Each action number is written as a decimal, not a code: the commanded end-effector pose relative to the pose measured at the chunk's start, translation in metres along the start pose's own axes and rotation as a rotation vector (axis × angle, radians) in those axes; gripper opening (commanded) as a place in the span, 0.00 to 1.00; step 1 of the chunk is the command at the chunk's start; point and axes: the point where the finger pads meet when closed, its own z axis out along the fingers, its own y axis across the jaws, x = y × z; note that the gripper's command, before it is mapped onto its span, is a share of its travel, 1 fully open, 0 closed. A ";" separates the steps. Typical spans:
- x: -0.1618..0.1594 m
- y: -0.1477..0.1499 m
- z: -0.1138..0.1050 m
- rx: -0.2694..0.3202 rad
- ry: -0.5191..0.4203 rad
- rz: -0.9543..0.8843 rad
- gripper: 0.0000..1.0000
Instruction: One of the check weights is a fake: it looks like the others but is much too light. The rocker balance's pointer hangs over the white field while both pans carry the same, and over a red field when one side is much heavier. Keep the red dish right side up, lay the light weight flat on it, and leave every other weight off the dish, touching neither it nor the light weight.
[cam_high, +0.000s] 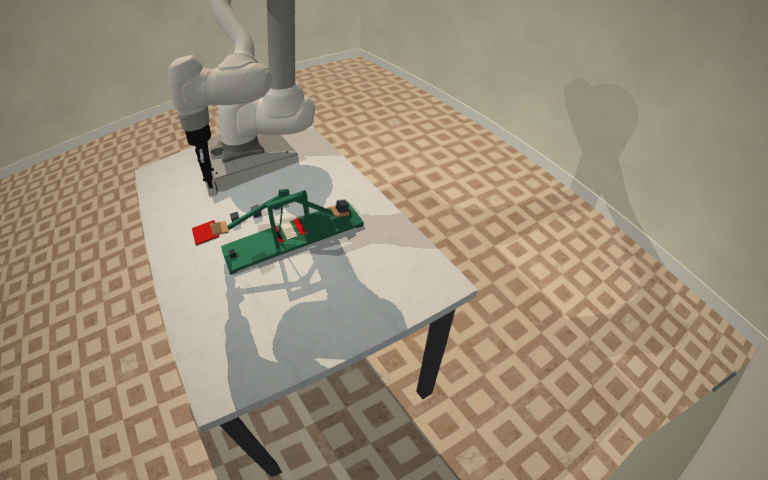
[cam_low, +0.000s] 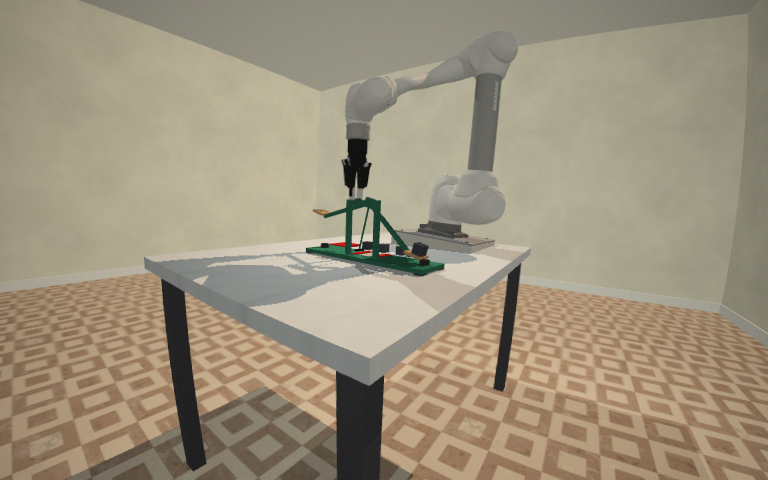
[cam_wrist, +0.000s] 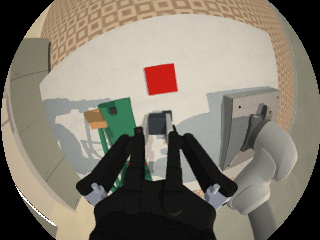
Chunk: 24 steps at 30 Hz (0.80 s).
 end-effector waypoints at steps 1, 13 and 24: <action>0.003 0.017 -0.001 0.001 -0.001 0.000 0.24; -0.051 0.011 0.017 0.002 0.001 -0.001 0.24; -0.164 0.018 0.054 0.003 0.001 -0.002 0.24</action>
